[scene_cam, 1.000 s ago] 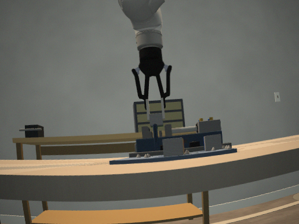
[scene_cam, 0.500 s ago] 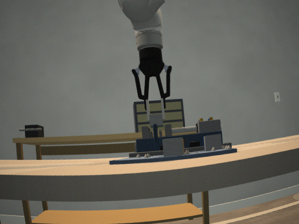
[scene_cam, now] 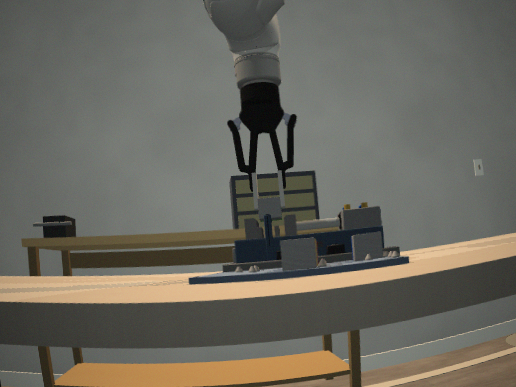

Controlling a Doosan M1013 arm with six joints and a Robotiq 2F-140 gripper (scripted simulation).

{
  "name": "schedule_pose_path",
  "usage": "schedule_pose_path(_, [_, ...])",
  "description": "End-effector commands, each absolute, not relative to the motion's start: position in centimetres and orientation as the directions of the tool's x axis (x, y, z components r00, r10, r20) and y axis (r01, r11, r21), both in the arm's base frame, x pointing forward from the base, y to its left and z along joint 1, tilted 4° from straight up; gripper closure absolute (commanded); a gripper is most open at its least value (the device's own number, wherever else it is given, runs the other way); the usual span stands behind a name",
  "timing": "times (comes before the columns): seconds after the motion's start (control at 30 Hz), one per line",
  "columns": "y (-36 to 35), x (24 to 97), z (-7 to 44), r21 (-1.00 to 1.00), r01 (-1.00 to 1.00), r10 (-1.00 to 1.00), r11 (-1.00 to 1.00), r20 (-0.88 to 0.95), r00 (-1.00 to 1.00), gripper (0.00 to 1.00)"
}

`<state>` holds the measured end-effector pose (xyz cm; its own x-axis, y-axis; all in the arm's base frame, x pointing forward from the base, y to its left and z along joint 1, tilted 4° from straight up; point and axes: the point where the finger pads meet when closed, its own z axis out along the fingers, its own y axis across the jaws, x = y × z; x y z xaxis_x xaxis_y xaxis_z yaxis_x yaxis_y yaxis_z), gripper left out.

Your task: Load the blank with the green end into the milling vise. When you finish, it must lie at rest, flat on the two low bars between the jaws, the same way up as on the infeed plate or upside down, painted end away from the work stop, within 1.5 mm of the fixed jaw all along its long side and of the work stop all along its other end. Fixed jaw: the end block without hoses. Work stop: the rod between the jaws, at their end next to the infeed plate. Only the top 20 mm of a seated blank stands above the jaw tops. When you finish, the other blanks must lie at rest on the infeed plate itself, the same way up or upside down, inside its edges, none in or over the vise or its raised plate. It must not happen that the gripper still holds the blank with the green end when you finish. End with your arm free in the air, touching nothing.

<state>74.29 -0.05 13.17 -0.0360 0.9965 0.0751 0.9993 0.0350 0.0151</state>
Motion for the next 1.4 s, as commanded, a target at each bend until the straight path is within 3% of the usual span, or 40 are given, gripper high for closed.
schedule_pose_path(0.0, [-0.05, 74.29, 13.17, 0.015, 0.999, 0.997, 0.035, 0.075, -0.036, 1.00])
schedule_pose_path(1.37, [-0.02, 74.30, 12.80, 0.015, 0.999, 0.997, 0.035, 0.075, -0.036, 1.00])
